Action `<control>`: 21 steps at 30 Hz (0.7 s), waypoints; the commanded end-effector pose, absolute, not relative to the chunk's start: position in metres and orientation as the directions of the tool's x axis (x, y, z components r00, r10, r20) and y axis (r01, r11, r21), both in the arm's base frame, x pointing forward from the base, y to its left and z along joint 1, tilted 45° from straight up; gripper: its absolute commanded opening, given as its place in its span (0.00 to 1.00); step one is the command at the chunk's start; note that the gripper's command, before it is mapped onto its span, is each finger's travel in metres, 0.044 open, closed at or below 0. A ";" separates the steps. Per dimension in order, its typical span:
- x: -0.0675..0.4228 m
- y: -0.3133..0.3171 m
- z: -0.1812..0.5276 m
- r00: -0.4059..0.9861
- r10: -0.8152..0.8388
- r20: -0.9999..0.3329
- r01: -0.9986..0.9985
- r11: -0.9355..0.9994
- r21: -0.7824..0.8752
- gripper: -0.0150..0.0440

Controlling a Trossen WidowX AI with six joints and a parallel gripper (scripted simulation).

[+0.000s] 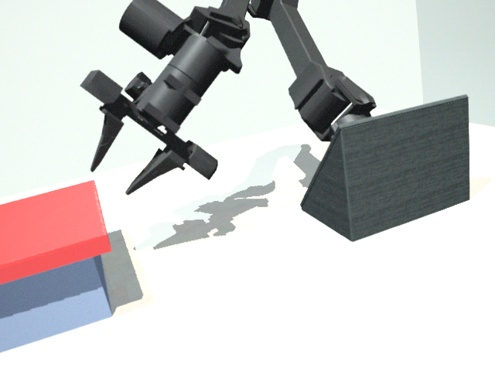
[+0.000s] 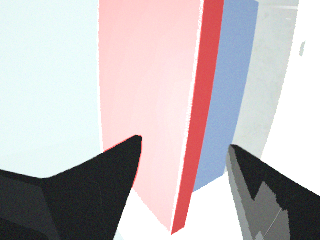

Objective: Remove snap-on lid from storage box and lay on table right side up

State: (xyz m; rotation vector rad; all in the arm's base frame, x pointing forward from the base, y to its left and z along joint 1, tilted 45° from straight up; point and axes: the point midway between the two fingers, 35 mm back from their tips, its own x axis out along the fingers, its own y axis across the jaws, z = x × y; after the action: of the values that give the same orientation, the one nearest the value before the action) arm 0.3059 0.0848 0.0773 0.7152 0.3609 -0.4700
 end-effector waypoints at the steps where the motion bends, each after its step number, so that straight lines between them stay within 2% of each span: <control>1: 0.312 0.084 0.074 0.836 -0.282 -0.470 0.524 0.661 0.537 0.65; 21: 0.338 0.072 0.059 0.840 -0.282 -0.464 0.520 0.663 0.538 0.65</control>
State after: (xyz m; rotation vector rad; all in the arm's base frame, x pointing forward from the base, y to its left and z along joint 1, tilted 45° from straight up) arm 0.3339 0.0736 0.0616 0.7140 0.3573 -0.4687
